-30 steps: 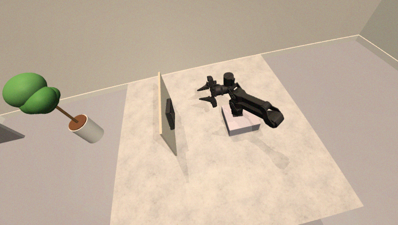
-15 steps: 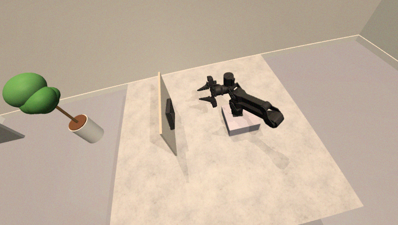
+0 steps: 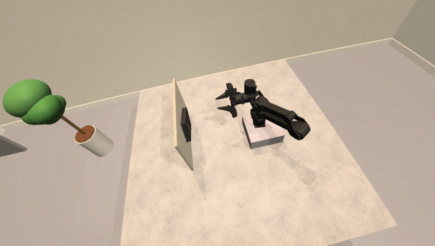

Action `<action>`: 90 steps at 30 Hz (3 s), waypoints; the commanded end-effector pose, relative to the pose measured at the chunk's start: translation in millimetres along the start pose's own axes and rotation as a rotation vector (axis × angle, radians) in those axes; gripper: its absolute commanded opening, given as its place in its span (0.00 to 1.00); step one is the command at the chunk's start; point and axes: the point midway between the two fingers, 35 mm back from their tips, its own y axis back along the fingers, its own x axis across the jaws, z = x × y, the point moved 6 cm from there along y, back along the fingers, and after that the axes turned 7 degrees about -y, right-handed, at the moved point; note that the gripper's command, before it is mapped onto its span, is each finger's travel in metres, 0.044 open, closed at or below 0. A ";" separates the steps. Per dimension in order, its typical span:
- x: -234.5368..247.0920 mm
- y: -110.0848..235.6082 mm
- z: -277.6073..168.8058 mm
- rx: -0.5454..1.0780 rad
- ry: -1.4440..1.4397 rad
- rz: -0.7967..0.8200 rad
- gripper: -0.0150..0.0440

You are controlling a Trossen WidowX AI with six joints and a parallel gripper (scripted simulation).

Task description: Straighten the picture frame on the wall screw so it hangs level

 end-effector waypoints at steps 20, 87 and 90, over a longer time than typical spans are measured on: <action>1.1 -1.7 -0.5 0.000 0.006 0.000 0.69; -36.7 -158.9 9.4 0.013 0.098 0.010 0.69; -36.5 -162.6 9.4 0.013 0.098 0.011 0.69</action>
